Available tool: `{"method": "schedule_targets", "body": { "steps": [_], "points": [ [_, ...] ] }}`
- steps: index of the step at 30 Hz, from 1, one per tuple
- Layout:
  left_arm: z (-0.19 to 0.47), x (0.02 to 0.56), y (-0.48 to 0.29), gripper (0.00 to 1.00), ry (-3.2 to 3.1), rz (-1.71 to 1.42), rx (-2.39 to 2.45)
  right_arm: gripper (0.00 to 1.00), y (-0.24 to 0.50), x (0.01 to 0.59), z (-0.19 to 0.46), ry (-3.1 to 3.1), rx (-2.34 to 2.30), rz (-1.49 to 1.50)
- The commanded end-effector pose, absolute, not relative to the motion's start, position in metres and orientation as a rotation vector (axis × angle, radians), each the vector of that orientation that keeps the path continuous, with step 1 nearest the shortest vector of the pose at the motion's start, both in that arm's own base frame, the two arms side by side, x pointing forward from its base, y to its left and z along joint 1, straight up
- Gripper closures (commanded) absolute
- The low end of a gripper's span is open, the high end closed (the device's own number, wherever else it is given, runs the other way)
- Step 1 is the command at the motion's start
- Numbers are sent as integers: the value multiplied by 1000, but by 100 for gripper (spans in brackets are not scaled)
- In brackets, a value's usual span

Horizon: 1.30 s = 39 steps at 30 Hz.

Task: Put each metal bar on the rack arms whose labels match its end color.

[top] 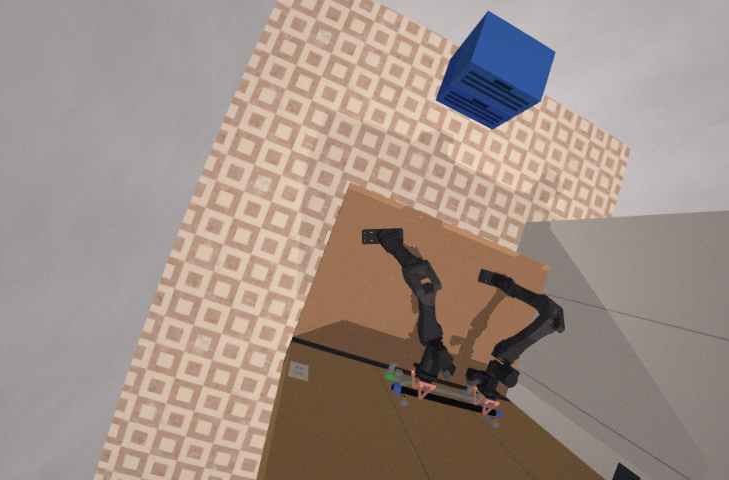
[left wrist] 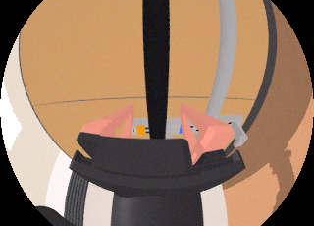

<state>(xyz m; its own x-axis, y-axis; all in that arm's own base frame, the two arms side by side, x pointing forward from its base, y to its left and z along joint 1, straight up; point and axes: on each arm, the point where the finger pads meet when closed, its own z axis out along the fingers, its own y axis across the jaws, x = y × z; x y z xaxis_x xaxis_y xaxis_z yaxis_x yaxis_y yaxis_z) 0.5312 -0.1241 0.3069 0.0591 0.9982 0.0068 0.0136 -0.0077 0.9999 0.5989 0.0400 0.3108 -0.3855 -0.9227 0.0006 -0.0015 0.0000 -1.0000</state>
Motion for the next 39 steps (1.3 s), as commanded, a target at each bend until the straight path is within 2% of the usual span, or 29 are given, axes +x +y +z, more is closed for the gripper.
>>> {"method": "schedule_targets", "body": {
  "steps": [1, 3, 39],
  "points": [
    [310, 532, -121, 33, 1165, 1166, 1236, 34, 38, 600, 310, 1495, -995, -1494],
    [310, 532, -121, 30, 1165, 1166, 1236, 31, 38, 600, 310, 1495, -995, -1494],
    [311, 495, -119, 30, 1163, 1167, 1234, 31, 52, 565, 311, 1493, -991, -1495]
  ]
}}
